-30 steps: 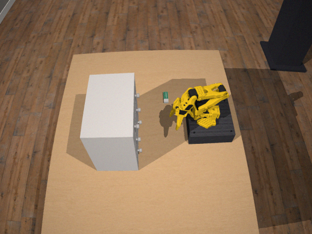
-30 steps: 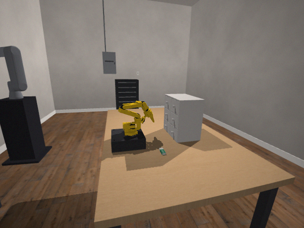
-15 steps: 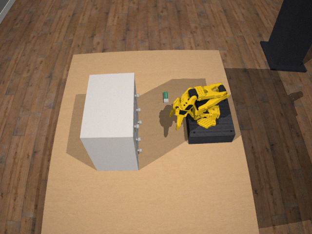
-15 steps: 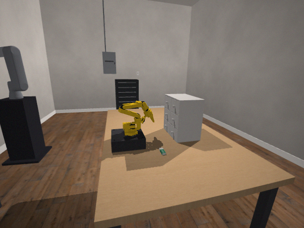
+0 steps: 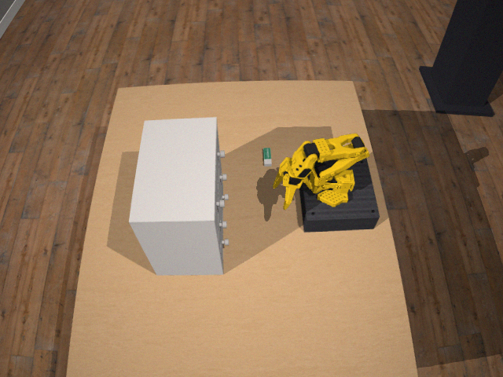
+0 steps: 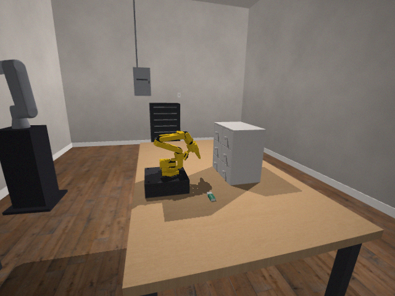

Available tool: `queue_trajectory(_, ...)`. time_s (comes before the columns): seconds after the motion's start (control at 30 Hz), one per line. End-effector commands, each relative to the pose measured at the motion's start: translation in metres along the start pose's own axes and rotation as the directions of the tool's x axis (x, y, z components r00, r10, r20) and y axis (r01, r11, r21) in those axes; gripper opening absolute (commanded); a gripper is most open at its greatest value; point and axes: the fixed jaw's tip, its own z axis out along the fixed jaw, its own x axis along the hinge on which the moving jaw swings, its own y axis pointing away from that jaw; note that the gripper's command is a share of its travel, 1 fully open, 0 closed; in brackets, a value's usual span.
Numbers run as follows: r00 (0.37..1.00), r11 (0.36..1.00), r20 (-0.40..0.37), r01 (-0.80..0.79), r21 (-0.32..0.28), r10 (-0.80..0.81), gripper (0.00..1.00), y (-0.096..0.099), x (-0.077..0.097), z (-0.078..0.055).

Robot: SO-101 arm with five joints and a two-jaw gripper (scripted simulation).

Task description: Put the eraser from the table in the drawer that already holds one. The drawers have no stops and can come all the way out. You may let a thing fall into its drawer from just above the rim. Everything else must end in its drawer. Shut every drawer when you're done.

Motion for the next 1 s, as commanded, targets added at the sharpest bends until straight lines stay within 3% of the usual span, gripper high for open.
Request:
queue_trajectory(0.0,1.000,1.000,0.000,0.015,0.005,-0.015,0.50,-0.001,-0.002,0.001)
queue_trajectory(0.33,1.000,1.000,0.000,0.015,0.005,-0.015,0.50,-0.001,-0.002,0.001)
queue_trajectory(0.97,0.984,0.998,-0.173,-0.045,-0.039,0.038,0.43,0.015,0.021,0.028)
